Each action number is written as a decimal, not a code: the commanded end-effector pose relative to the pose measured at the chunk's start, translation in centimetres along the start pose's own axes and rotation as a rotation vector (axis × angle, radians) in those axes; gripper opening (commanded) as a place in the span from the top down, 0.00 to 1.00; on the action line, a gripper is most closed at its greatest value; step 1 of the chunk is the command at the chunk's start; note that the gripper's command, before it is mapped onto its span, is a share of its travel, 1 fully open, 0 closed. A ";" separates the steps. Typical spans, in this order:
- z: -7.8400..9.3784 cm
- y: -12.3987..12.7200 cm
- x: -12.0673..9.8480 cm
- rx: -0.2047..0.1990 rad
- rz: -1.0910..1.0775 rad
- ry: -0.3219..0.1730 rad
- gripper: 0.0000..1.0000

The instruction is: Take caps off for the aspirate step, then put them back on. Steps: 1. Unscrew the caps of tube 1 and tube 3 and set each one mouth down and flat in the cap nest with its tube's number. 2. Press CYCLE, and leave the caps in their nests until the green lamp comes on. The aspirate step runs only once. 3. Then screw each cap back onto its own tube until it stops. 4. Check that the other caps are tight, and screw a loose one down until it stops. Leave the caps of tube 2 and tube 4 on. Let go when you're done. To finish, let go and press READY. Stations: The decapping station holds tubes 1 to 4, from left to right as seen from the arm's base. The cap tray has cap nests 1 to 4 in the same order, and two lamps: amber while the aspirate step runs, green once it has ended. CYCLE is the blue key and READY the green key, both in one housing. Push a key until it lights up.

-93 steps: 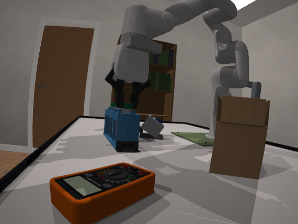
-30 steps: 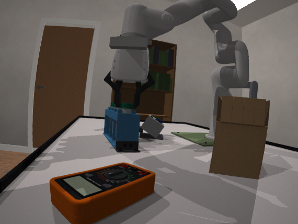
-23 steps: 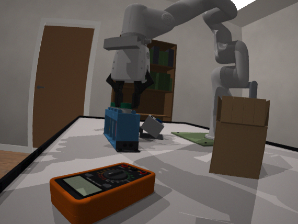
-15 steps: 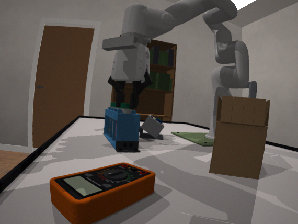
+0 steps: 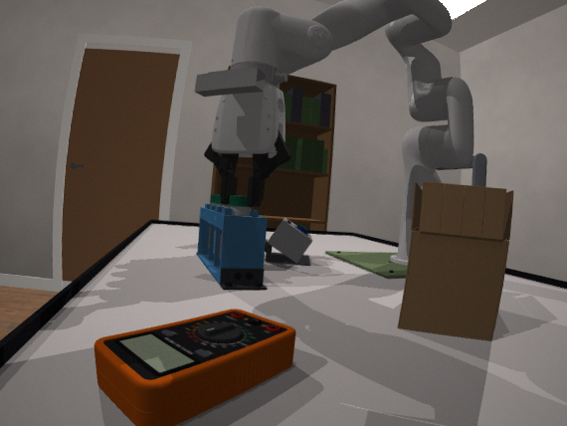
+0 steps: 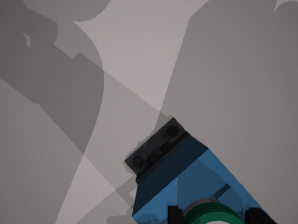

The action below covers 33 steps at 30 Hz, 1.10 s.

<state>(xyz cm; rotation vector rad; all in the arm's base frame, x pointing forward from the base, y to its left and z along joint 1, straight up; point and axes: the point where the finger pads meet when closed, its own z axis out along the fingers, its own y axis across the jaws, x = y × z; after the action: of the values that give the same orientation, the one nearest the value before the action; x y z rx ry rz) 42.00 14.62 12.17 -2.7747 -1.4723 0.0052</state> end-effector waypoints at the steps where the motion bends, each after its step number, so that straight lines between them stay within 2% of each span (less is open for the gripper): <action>1: -0.2 0.1 0.1 -0.001 -0.210 0.005 1.00; 6: -0.2 0.1 0.1 -0.002 -0.447 0.005 1.00; 8: -0.2 0.1 0.1 -0.002 -0.447 0.005 1.00; 23: -0.2 0.1 0.1 -0.003 -1.136 0.004 1.00; 25: -0.2 0.1 0.1 -0.003 -1.136 0.004 1.00; 33: -0.2 0.1 0.1 -0.004 -1.528 0.003 1.00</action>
<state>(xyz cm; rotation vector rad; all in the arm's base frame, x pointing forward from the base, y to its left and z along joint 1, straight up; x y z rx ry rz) 42.00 14.63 12.24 -1.3292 -2.8443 0.0032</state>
